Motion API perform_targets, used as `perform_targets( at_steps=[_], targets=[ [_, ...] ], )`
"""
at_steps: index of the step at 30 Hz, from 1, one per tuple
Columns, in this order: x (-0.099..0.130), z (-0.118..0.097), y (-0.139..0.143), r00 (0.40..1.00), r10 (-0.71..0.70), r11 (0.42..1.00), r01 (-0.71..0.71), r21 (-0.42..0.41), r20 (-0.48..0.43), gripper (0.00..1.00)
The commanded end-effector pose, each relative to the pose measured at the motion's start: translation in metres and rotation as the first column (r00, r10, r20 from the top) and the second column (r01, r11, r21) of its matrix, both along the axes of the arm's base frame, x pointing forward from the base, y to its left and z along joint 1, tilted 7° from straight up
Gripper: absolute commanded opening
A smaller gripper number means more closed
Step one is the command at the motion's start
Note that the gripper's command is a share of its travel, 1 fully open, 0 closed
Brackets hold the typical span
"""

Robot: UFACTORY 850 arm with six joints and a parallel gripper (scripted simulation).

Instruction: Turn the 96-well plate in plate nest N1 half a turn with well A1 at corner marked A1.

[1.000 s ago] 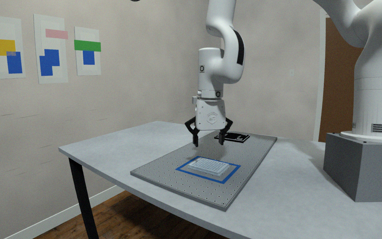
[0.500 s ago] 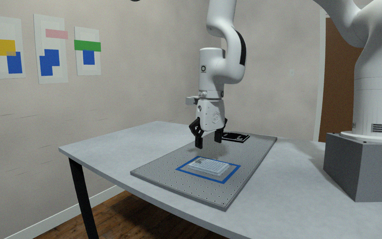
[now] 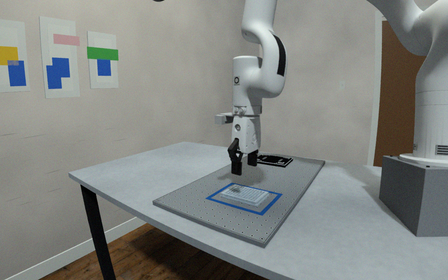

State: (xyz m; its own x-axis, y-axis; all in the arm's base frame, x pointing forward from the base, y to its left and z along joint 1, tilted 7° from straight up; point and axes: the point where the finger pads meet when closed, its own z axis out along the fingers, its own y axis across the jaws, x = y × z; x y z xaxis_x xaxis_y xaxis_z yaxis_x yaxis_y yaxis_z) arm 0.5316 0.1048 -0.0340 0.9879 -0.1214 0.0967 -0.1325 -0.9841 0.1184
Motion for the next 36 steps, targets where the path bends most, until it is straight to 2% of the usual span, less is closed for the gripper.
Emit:
perform_targets(
  at_steps=[1,8,36],
  targets=[
    [0.001,0.001,0.0,0.999,0.006,1.0,-0.006,0.009,-0.044,1.0],
    [0.001,0.001,0.0,0.999,0.006,1.0,-0.006,0.009,-0.044,1.0],
    [0.003,-0.039,-0.005,0.999,0.006,1.0,-0.006,0.009,-0.044,1.0]
  ],
)
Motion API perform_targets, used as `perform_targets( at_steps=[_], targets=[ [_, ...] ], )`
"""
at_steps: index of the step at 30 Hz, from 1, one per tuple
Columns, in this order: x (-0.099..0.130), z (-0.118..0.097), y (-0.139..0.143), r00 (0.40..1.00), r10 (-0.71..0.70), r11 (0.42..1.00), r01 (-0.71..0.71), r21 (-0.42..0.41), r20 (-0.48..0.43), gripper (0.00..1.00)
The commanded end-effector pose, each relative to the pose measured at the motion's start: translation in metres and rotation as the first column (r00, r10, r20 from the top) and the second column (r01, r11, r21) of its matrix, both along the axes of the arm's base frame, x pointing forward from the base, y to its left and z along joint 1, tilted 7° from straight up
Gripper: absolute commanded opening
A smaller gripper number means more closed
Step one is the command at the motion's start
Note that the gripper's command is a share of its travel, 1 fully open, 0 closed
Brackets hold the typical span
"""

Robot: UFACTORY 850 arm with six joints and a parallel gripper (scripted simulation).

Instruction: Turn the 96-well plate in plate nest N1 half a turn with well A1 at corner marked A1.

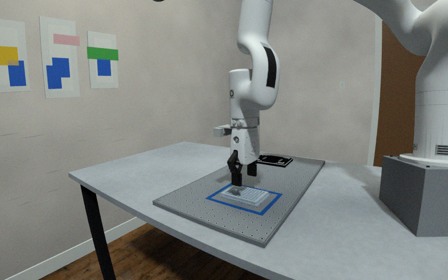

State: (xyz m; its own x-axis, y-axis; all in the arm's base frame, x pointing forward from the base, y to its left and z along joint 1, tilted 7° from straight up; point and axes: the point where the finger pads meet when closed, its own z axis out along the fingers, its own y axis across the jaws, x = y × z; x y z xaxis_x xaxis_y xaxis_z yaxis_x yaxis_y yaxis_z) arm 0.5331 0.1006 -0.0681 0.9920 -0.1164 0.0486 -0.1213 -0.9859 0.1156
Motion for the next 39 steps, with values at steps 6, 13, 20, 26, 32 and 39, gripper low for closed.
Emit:
perform_targets(
  at_steps=[6,13,20,26,32,39],
  targets=[
    [0.002,-0.015,-0.002,1.0,0.0,1.0,0.0,0.0,0.003,1.0],
    [0.002,-0.025,-0.003,1.0,0.0,1.0,0.0,0.0,0.003,1.0],
    [0.002,-0.025,-0.003,1.0,0.0,1.0,0.0,0.0,0.003,1.0],
    [0.002,-0.025,-0.003,1.0,0.0,1.0,0.0,0.0,0.003,1.0],
    [0.002,-0.028,-0.003,1.0,0.0,1.0,0.0,0.0,0.003,1.0],
    [0.002,-0.033,-0.004,1.0,0.0,1.0,0.0,0.0,0.003,1.0]
  ],
)
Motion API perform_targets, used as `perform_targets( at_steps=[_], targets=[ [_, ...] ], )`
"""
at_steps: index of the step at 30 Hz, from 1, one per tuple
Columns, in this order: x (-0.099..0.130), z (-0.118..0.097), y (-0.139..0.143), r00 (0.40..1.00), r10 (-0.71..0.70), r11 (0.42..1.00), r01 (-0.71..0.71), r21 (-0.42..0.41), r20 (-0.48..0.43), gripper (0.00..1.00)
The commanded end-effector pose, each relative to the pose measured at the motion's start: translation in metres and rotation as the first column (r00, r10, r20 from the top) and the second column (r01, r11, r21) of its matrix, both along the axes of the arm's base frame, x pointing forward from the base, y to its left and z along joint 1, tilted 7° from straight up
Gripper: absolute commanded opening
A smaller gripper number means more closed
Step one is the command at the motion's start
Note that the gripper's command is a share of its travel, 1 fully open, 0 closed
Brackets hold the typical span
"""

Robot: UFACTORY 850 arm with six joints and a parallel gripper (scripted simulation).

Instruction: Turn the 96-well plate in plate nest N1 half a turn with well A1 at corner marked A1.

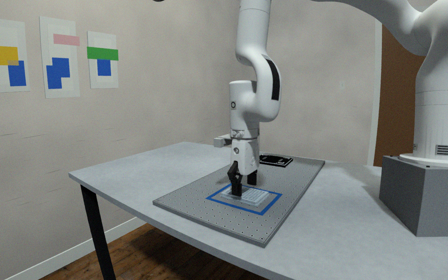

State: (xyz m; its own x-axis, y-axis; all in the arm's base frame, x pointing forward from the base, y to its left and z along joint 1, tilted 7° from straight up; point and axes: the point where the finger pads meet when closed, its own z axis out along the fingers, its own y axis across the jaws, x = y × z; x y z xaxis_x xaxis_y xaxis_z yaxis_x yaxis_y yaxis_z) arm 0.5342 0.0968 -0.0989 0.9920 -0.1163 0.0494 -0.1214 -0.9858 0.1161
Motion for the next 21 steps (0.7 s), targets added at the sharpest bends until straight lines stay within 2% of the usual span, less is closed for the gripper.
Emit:
perform_targets(
  at_steps=[1,21],
  targets=[
    [0.001,-0.002,0.0,1.0,0.0,1.0,0.0,0.0,0.002,1.0],
    [0.002,-0.014,-0.002,1.0,0.0,1.0,0.0,0.0,0.002,1.0]
  ],
)
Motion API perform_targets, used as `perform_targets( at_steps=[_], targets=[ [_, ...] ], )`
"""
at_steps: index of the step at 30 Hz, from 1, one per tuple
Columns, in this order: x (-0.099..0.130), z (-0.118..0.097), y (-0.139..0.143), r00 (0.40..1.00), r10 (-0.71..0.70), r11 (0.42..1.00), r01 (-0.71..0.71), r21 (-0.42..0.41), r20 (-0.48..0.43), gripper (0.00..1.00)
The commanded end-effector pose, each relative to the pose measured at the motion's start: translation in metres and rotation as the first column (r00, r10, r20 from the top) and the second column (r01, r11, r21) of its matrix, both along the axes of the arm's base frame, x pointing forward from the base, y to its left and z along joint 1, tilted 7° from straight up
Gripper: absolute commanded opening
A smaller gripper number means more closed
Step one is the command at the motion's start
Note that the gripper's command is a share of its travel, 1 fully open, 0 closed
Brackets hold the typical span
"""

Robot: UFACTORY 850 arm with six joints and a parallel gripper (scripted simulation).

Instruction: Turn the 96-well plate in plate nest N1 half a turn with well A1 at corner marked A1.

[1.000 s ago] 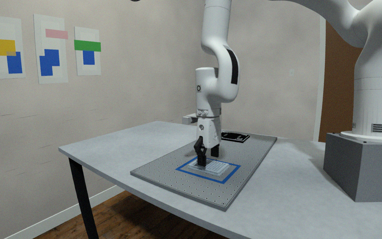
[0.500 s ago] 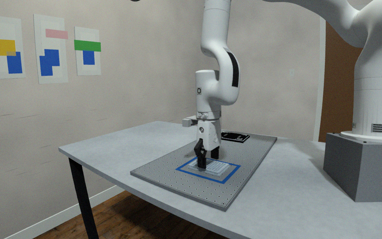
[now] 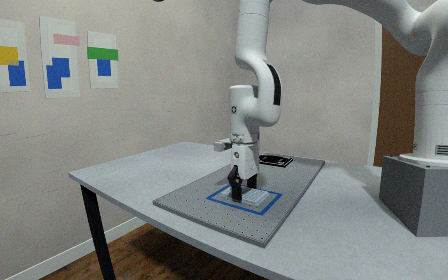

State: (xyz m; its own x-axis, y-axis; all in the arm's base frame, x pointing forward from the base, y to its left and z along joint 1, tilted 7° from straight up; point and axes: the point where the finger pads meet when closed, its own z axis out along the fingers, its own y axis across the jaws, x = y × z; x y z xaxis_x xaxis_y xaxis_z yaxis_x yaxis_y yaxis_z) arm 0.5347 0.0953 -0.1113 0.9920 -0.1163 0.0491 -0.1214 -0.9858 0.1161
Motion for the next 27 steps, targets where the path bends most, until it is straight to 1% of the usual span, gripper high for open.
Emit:
perform_targets(
  at_steps=[1,18,19,27],
  targets=[
    [0.0011,-0.0019,0.0,1.0,0.0,1.0,0.0,0.0,0.003,1.0],
    [0.0011,-0.0019,0.0,1.0,0.0,1.0,0.0,0.0,0.003,1.0],
    [0.001,-0.0013,0.0001,1.0,0.0,1.0,0.0,0.0,0.003,0.0],
    [0.001,-0.0012,0.0001,1.0,0.0,1.0,0.0,0.0,0.003,0.0]
  ],
)
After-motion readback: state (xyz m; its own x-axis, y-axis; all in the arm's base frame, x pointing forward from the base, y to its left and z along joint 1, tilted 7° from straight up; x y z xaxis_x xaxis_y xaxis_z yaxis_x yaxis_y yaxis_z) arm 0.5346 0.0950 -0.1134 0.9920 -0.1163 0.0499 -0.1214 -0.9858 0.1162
